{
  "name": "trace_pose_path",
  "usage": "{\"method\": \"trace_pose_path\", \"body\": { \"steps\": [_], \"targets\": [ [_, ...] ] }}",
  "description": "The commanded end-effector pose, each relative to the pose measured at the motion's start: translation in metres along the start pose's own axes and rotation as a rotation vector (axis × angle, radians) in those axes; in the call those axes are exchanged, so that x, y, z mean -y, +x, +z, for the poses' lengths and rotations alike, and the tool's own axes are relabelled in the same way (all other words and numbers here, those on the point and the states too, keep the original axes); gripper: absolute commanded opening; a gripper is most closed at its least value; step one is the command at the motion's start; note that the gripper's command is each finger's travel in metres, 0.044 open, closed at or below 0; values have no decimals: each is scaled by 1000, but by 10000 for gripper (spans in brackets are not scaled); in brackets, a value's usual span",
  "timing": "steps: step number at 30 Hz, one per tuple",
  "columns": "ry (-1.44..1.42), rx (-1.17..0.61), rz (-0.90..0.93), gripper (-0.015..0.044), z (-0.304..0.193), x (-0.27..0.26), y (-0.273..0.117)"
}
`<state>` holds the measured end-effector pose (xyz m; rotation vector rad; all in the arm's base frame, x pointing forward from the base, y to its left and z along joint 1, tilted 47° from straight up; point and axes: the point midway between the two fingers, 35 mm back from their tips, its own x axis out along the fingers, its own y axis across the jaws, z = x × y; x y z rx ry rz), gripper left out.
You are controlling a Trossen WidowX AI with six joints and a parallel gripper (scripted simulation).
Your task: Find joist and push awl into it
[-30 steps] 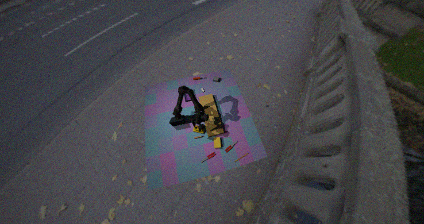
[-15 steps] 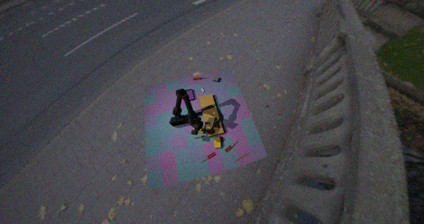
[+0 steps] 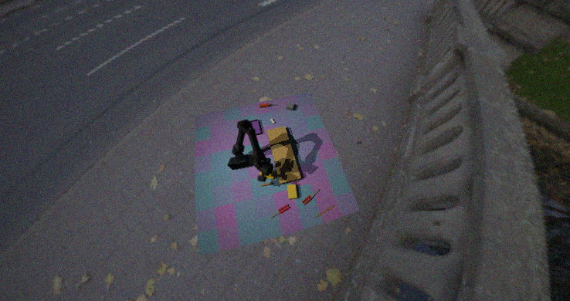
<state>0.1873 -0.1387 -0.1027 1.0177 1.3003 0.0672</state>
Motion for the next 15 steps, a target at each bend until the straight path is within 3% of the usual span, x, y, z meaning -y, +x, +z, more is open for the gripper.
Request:
{"method": "trace_pose_path", "body": {
  "steps": [1,15],
  "targets": [
    [9,-9,9,440,-4,-1,8],
    [8,-9,12,440,-11,-2,29]
  ]
}}
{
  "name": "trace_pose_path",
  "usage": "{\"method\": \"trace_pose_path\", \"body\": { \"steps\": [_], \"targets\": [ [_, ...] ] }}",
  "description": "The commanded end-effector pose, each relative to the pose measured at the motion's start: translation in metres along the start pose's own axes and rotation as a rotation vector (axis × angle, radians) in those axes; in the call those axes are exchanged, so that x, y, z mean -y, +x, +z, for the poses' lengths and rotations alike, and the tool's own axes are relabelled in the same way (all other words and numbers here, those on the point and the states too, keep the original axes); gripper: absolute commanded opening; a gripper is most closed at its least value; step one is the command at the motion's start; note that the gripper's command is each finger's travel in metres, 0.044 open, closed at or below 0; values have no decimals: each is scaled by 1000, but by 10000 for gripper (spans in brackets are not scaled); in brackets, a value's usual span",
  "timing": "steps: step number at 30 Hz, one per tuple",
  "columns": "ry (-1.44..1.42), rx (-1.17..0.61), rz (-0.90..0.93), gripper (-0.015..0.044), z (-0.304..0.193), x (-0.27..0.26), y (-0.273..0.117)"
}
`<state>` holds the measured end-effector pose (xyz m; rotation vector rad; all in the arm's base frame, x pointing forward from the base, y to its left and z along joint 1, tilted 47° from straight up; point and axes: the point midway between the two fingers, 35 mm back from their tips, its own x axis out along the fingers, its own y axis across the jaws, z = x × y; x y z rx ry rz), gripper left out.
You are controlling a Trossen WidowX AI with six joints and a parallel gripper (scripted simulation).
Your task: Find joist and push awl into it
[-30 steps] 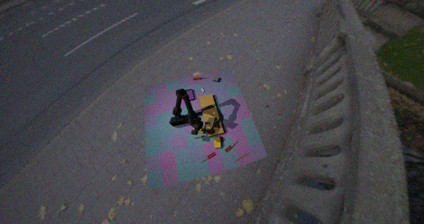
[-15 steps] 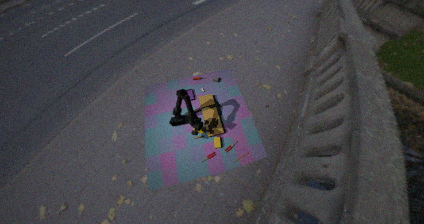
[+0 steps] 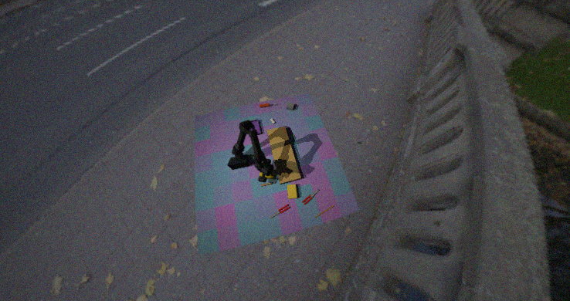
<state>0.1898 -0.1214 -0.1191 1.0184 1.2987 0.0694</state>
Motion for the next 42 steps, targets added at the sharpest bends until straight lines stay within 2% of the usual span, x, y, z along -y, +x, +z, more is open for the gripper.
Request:
{"method": "trace_pose_path", "body": {
  "steps": [1,7,11,36,42],
  "targets": [
    [9,-9,9,440,-5,-2,8],
    [9,-10,10,440,-7,-2,14],
    [9,-10,10,335,-7,-2,14],
    [9,-10,10,168,-7,-2,14],
    [9,-9,8,11,2,0,-4]
  ]
}}
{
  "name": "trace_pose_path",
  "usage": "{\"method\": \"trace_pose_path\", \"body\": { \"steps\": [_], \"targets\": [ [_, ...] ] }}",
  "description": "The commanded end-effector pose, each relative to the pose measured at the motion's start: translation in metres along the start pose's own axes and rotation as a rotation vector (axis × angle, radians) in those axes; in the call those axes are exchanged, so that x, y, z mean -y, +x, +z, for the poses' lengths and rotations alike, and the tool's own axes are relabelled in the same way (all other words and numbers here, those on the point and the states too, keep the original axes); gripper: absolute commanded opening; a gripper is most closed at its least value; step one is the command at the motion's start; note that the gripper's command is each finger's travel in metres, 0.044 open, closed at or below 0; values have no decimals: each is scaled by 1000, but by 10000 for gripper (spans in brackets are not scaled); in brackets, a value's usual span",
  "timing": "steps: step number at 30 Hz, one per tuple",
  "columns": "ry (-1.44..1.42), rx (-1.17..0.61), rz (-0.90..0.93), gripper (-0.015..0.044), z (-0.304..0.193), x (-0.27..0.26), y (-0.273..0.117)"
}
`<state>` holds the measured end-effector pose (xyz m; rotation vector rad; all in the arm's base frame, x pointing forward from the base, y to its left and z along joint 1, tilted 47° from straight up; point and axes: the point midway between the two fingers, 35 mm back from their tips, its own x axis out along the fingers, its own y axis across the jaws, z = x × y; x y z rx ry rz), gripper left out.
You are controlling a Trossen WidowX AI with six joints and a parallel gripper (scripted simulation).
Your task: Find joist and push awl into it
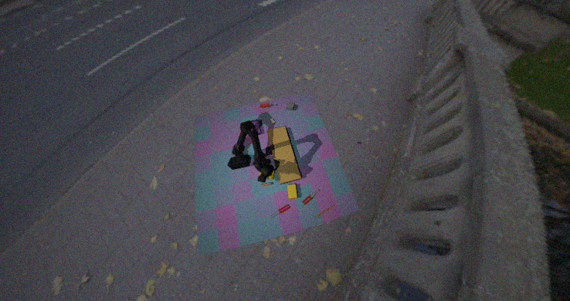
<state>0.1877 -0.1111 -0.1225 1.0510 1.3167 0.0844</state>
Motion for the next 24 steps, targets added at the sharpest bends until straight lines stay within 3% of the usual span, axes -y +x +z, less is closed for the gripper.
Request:
{"method": "trace_pose_path", "body": {
  "steps": [1,13,24],
  "targets": [
    [-12,19,-12,0,11,3,-18],
    [-12,17,-13,0,27,1,-92],
    [-71,18,1,0,51,1,-95]
  ]
}}
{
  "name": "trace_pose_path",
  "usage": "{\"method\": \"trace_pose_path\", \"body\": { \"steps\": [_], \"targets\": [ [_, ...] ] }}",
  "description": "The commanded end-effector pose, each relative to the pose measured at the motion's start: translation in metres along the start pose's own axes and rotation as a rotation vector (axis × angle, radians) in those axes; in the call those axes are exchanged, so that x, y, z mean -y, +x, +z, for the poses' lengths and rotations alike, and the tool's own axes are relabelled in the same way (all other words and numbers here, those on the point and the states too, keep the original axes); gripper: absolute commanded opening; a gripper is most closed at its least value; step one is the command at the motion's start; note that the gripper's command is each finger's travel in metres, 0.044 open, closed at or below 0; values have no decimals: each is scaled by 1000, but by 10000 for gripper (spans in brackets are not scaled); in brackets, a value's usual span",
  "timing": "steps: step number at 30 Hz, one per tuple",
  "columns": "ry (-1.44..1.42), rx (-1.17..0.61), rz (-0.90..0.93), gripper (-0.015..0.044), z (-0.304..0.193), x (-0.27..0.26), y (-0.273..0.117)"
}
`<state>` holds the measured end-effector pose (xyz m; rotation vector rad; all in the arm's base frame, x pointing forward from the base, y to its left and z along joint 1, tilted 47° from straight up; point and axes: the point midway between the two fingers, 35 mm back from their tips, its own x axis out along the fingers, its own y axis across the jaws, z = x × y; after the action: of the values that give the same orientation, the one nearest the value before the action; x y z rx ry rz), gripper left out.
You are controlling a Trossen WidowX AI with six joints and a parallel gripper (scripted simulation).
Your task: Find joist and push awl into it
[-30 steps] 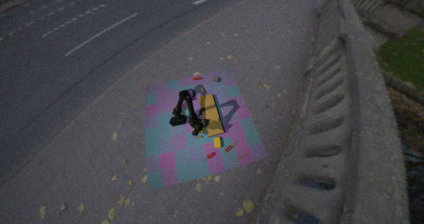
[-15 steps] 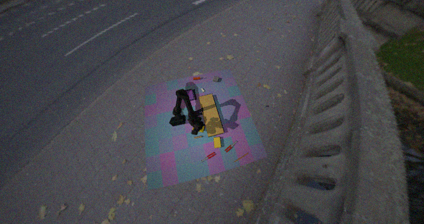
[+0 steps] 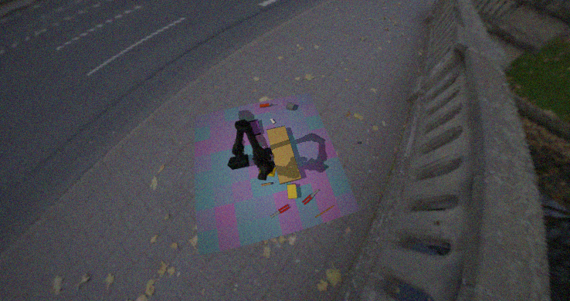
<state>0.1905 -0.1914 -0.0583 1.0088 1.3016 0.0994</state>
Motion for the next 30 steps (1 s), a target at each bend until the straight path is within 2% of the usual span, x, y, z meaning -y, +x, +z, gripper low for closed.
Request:
{"method": "trace_pose_path", "body": {
  "steps": [1,30],
  "targets": [
    [-37,5,11,0,14,0,0],
    [-303,10,83,0,116,-11,13]
  ]
}}
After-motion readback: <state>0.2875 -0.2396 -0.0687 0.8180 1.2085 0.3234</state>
